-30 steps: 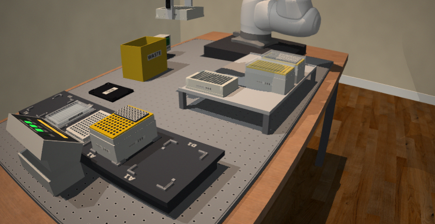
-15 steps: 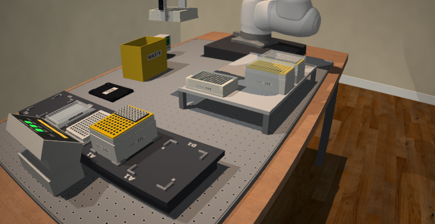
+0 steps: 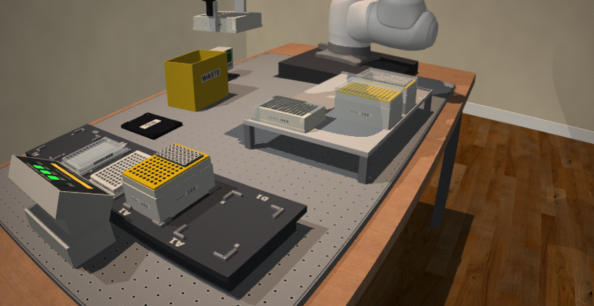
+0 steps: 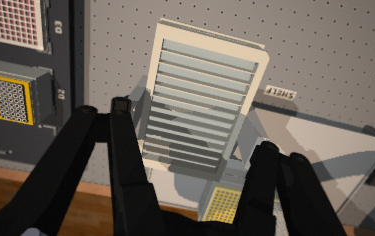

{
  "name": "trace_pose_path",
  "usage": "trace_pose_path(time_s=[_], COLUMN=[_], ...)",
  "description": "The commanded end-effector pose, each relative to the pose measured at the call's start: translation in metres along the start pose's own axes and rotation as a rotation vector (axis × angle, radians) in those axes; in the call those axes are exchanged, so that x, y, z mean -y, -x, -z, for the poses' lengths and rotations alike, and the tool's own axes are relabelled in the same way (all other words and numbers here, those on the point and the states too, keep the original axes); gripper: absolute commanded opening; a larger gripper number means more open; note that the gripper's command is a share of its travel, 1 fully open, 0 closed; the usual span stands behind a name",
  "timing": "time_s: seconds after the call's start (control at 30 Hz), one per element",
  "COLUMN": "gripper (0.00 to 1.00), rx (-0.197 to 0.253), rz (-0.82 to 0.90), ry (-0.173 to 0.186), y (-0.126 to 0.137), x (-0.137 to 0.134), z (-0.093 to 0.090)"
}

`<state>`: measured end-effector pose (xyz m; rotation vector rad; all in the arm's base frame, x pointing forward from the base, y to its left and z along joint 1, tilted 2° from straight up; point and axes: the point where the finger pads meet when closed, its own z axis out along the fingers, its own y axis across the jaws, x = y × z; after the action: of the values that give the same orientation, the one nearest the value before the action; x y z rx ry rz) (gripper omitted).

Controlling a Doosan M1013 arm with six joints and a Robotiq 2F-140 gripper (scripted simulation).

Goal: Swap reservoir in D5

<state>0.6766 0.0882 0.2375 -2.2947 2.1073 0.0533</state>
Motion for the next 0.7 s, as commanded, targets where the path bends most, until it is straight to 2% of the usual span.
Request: trace_pose_path(time_s=[0.0,0.67], gripper=[0.00,0.00], rx=[0.000,0.000], rz=[0.000,0.000], ry=[0.000,0.000], y=[0.000,0.002], x=[0.003,0.043], z=[0.000,0.000])
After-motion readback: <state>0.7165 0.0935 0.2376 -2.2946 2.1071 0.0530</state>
